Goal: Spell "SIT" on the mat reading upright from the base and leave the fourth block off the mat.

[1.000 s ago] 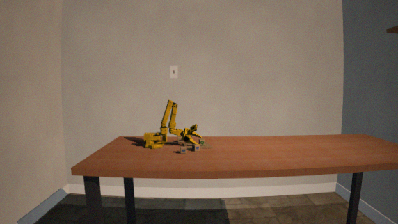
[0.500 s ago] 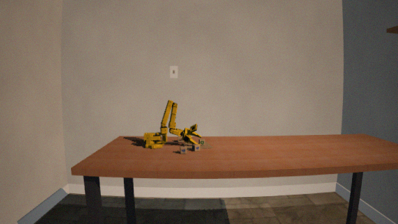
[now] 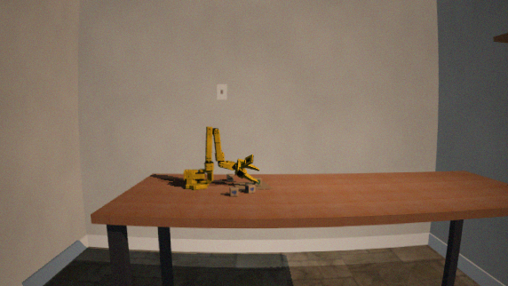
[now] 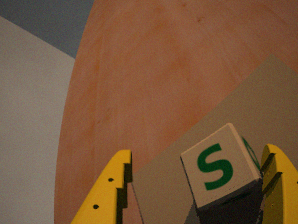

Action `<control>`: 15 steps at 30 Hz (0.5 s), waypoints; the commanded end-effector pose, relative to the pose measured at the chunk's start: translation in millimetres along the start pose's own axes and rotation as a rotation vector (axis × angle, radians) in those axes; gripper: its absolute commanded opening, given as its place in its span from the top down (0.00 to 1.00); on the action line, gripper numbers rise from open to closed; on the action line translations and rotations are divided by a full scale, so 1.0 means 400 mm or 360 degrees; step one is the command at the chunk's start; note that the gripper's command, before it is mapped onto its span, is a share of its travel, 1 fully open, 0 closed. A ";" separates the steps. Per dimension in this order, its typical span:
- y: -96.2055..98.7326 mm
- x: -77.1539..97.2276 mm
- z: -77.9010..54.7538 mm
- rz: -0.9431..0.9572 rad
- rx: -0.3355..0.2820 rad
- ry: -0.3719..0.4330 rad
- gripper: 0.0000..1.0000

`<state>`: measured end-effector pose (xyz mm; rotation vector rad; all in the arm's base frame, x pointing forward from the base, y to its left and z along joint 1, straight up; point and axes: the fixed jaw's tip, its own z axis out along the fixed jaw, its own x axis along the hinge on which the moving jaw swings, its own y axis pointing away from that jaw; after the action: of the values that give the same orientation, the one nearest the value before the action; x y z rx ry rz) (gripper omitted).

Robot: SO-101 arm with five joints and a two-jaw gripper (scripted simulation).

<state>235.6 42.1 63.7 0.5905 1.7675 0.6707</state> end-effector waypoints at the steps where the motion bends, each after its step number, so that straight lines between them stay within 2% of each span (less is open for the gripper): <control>1: 0.127 -0.120 0.040 0.0277 -0.0287 -0.0206 0.65; 4: 0.140 -0.130 0.067 0.0297 -0.0306 -0.0225 0.65; 9: 0.143 -0.129 0.101 0.0189 -0.0199 -0.0147 0.65; 11: 0.143 -0.129 0.101 0.0189 -0.0199 -0.0147 0.65; 15: 0.147 -0.130 0.125 0.0095 -0.0111 -0.0074 0.65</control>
<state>273.5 49.1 98.2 0.6512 1.6691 0.7773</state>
